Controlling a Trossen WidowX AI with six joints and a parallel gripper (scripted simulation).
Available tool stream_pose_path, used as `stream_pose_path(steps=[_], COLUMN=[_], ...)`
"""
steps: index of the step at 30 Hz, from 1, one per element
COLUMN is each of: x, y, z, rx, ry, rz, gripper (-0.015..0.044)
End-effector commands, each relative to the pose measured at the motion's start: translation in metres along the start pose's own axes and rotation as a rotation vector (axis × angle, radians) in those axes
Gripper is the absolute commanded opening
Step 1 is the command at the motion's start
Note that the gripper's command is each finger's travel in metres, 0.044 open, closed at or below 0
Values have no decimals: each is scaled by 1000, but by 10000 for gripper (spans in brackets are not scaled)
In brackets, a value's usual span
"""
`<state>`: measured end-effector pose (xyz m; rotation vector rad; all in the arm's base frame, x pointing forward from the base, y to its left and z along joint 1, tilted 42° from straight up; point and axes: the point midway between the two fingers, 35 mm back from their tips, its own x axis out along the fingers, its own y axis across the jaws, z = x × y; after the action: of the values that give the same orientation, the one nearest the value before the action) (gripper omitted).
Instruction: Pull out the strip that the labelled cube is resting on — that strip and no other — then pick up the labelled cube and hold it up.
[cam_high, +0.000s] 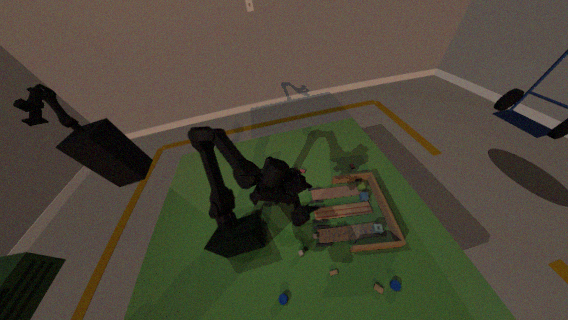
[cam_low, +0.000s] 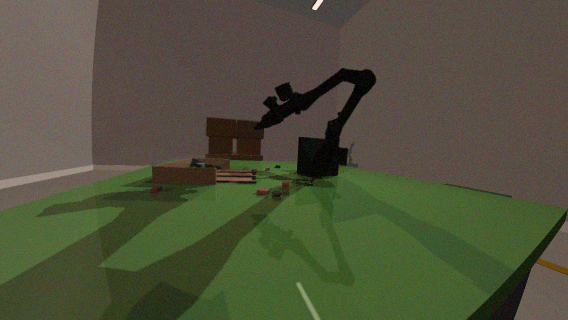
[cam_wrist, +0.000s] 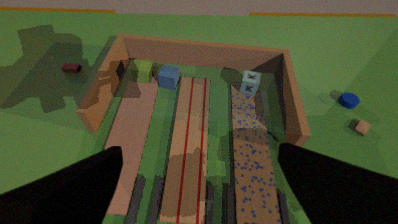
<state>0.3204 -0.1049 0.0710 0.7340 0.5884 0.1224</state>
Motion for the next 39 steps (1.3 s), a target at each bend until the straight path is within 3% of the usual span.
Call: stream_pose_path(steps=[1, 15, 25, 39], x=[0, 74, 103, 114], y=[-2, -59, -83, -83], z=[0, -18, -56, -69], rx=[1, 64, 87, 88], ry=[5, 540, 940, 947], rz=[-1, -89, -50, -48], gripper=[374, 6, 0, 0])
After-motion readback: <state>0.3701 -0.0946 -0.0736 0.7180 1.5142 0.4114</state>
